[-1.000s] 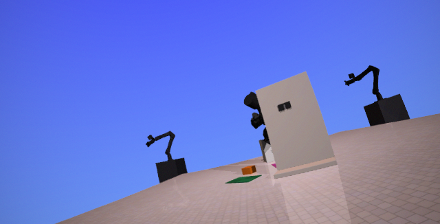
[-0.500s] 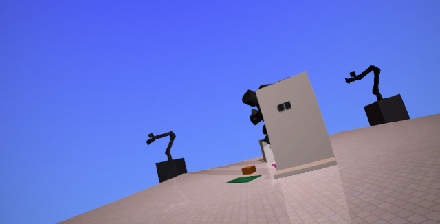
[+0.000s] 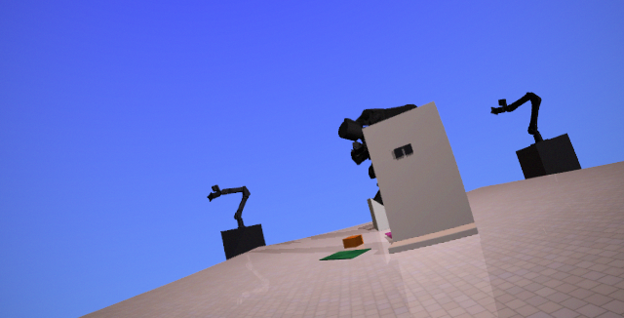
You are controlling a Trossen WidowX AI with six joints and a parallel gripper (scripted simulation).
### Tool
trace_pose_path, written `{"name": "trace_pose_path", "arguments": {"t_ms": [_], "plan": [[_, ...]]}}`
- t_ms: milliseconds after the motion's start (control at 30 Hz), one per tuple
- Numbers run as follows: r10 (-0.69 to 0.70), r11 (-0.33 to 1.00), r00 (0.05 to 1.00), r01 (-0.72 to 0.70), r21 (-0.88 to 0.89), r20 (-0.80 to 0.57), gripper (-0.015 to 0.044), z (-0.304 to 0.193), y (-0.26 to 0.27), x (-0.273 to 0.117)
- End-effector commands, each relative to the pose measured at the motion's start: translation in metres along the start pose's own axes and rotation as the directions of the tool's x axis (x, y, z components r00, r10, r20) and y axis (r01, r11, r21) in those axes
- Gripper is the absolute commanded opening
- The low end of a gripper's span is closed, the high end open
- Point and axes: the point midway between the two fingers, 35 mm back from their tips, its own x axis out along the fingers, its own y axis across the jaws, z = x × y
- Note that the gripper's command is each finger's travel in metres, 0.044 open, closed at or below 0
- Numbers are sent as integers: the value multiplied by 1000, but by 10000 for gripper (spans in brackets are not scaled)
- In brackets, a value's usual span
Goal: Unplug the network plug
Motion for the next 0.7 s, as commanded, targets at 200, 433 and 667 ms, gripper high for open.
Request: {"name": "trace_pose_path", "arguments": {"t_ms": [200,433,667], "plan": [[0,1000,1000,0,-10,-1,156,-1,17,-27],[4,1000,1000,-4,-12,-7,156,-3,27,-45],[5,1000,1000,-5,-13,-9,261,-4,28,-49]]}}
